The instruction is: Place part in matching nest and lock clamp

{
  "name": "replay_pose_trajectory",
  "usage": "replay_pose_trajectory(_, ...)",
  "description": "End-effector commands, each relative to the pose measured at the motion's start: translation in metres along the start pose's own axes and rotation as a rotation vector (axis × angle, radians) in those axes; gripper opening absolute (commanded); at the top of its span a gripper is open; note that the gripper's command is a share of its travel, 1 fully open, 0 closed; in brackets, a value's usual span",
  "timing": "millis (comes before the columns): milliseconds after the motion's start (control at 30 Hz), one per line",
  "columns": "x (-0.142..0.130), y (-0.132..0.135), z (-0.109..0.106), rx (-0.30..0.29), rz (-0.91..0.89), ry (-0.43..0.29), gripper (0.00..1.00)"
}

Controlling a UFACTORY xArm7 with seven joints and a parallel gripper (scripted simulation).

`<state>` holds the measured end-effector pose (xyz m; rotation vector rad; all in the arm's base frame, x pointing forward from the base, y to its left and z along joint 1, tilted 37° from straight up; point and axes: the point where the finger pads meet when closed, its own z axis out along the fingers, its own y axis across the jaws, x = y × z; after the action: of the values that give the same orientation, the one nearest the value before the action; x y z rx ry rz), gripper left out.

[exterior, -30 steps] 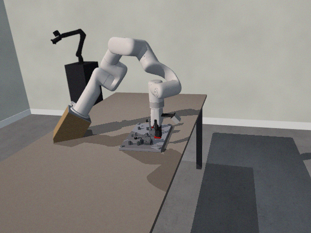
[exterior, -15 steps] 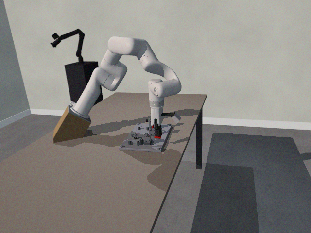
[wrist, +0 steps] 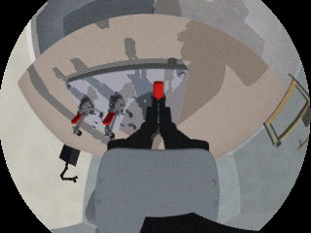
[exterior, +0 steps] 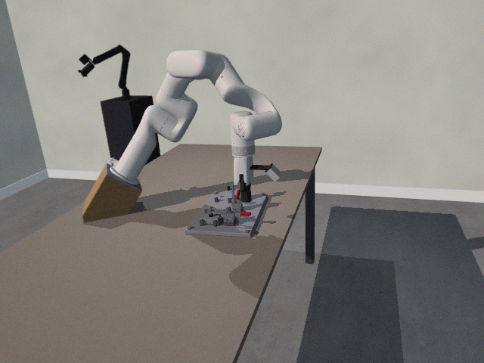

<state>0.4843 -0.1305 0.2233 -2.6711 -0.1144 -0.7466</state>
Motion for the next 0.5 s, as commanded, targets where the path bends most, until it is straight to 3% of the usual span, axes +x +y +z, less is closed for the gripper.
replay_pose_trajectory(0,0.000,0.001,-0.010,-0.002,0.000,0.002,0.00)
replay_pose_trajectory(467,0.000,0.001,-0.029,-0.002,0.000,0.002,0.00)
